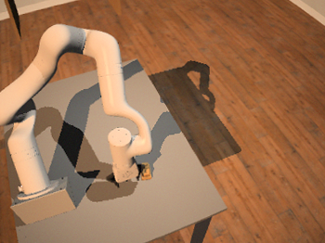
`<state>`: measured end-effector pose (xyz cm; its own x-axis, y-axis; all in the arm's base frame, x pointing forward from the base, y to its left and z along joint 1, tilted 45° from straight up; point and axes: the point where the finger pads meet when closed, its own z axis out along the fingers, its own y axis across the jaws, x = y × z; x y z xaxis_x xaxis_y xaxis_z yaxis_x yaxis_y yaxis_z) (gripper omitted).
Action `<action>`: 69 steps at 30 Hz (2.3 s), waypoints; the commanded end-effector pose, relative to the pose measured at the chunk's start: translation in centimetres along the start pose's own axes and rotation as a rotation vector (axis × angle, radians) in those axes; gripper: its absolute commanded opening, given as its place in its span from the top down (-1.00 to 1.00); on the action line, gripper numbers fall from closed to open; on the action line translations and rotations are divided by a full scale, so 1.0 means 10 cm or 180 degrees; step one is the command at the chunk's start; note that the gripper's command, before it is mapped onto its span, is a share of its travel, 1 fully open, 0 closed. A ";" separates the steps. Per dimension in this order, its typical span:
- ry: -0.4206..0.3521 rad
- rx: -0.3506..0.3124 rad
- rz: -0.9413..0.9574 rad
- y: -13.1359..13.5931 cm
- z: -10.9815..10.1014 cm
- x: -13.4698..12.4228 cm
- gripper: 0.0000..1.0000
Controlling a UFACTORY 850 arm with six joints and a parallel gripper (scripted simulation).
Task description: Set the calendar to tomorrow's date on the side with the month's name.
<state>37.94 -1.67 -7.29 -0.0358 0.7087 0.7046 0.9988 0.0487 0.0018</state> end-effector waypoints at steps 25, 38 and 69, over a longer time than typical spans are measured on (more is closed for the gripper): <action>-0.0002 -0.0003 0.0000 0.64 -0.08 0.09 -1.00; -0.0002 -0.0003 0.0000 0.91 -0.11 0.13 -1.00; -0.0002 -0.0003 0.0000 1.02 -0.12 0.14 -1.00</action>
<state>48.07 -0.96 -5.42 -0.0353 0.7086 0.7047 0.9988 0.0487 0.0011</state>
